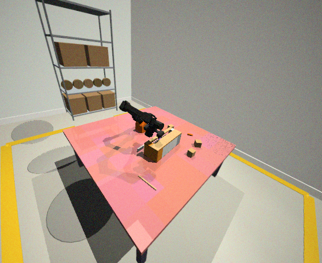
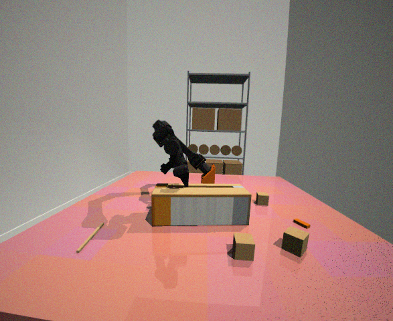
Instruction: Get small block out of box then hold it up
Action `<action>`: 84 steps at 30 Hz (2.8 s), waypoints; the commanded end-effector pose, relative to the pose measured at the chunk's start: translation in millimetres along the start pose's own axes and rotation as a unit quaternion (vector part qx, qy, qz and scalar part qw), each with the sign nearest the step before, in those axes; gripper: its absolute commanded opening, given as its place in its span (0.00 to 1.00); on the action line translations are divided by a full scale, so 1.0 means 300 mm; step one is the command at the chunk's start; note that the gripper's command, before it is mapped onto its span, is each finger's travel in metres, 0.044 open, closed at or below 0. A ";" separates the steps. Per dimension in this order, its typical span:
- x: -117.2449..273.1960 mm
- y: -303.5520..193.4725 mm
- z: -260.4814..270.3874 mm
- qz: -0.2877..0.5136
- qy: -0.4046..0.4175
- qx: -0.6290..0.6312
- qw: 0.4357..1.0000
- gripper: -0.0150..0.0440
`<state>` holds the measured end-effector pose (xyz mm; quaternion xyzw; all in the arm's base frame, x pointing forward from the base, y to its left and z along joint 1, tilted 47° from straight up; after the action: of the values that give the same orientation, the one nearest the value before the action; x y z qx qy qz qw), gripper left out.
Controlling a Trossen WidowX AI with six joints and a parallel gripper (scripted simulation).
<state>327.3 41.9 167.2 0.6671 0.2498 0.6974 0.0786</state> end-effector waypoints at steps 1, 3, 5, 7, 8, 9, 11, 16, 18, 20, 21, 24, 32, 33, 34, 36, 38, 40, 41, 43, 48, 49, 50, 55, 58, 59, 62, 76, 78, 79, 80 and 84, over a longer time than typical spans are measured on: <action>-0.025 0.010 -0.006 0.001 -0.003 0.000 1.000 0.93; -0.035 0.014 -0.006 0.001 -0.003 0.000 1.000 0.93; -0.046 0.018 -0.007 0.001 -0.003 0.000 1.000 0.93; -0.056 0.022 -0.008 0.001 -0.003 0.000 1.000 0.93; -0.061 0.024 -0.009 0.001 -0.003 0.000 1.000 0.93; -0.066 0.025 -0.010 0.001 -0.003 0.000 1.000 0.93; -0.076 0.029 -0.011 0.000 -0.003 0.000 1.000 0.93; -0.101 0.039 -0.015 0.000 -0.003 0.000 1.000 0.93; -0.111 0.043 -0.017 0.000 -0.003 0.000 1.000 0.93; -0.121 0.047 -0.019 0.000 -0.003 0.000 1.000 0.93; -0.126 0.049 -0.020 0.000 -0.003 0.000 1.000 0.93; -0.140 0.054 -0.023 -0.001 -0.003 0.000 1.000 0.93; -0.136 0.028 -0.021 0.000 -0.003 0.002 1.000 0.93; -0.141 0.017 -0.022 0.000 -0.003 0.002 1.000 0.93; -0.146 0.005 -0.023 0.001 -0.003 0.003 1.000 0.93; -0.155 -0.020 -0.025 0.001 -0.003 0.003 1.000 0.93; -0.162 -0.038 -0.026 0.001 -0.003 0.003 1.000 0.93; -0.168 -0.057 -0.027 0.001 -0.003 0.003 1.000 0.93; -0.172 -0.066 -0.028 0.001 -0.003 0.003 1.000 0.93; -0.179 -0.085 -0.029 0.001 -0.003 0.003 1.000 0.93; -0.195 -0.131 -0.031 0.001 -0.003 0.003 1.000 0.93; -0.198 -0.140 -0.032 0.001 -0.003 0.003 1.000 0.93; -0.202 -0.149 -0.032 0.001 -0.003 0.003 1.000 0.93; -0.218 -0.195 -0.035 0.002 -0.003 0.003 1.000 0.93; -0.228 -0.223 -0.036 0.002 -0.003 0.003 1.000 0.93; -0.231 -0.232 -0.037 0.002 -0.003 0.003 1.000 0.93; -0.241 -0.260 -0.038 0.002 -0.004 0.003 1.000 0.93; -0.288 -0.392 -0.046 0.003 -0.003 0.003 1.000 0.93; -0.295 -0.411 -0.047 0.003 -0.003 0.003 1.000 0.93; -0.298 -0.421 -0.047 0.003 -0.003 0.003 1.000 0.93; -0.301 -0.431 -0.048 0.003 -0.003 0.003 1.000 0.93; -0.315 -0.471 -0.050 0.004 -0.003 0.003 1.000 0.93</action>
<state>293.9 112.8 29.7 0.6664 0.2494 0.6988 0.0743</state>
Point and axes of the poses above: the point midway between the two fingers, 35 mm back from their tips, its own x axis back along the fingers, its own z axis across the jaws, y = z × x, the point moved 5 cm from there along x, back along the fingers, and after that the axes turned 3 degrees about -x, right-handed, at the moved point
